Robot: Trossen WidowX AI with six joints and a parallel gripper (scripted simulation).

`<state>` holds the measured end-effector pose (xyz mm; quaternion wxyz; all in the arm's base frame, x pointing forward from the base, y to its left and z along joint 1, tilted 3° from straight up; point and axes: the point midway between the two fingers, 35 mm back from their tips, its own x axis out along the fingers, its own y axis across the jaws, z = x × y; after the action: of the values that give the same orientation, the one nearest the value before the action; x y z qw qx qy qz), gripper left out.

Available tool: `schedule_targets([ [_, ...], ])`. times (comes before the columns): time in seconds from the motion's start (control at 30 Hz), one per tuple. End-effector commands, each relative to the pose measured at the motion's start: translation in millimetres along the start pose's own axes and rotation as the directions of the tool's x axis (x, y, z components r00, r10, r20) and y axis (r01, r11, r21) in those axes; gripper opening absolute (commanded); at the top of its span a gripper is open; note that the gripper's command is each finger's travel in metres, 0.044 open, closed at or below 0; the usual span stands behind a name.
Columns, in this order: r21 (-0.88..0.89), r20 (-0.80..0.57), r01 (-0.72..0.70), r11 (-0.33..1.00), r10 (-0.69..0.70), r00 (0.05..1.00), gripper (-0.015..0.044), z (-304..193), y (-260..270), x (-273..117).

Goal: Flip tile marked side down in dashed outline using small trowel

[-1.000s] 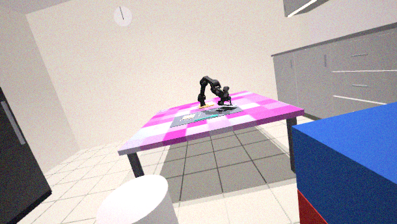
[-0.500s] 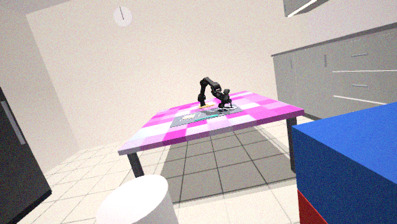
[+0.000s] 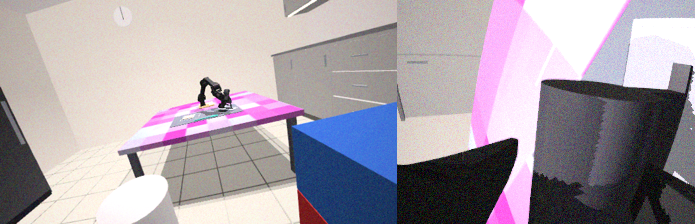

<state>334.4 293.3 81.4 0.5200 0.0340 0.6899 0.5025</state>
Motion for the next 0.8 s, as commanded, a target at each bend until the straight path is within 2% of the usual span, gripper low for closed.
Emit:
schedule_targets([
  [0.0,-0.003,0.000,-0.004,1.000,0.004,1.000,0.0300,-0.1,0.3,0.2],
  [0.2,-0.003,0.000,-0.003,1.000,0.003,1.000,0.0300,0.1,0.2,-1.7],
  [0.6,-0.007,0.004,0.004,1.000,-0.004,1.000,0.0300,-1.0,1.6,-31.2],
  [0.77,-0.005,0.031,0.011,1.000,-0.011,0.999,0.0300,-28.7,41.3,-56.2],
])
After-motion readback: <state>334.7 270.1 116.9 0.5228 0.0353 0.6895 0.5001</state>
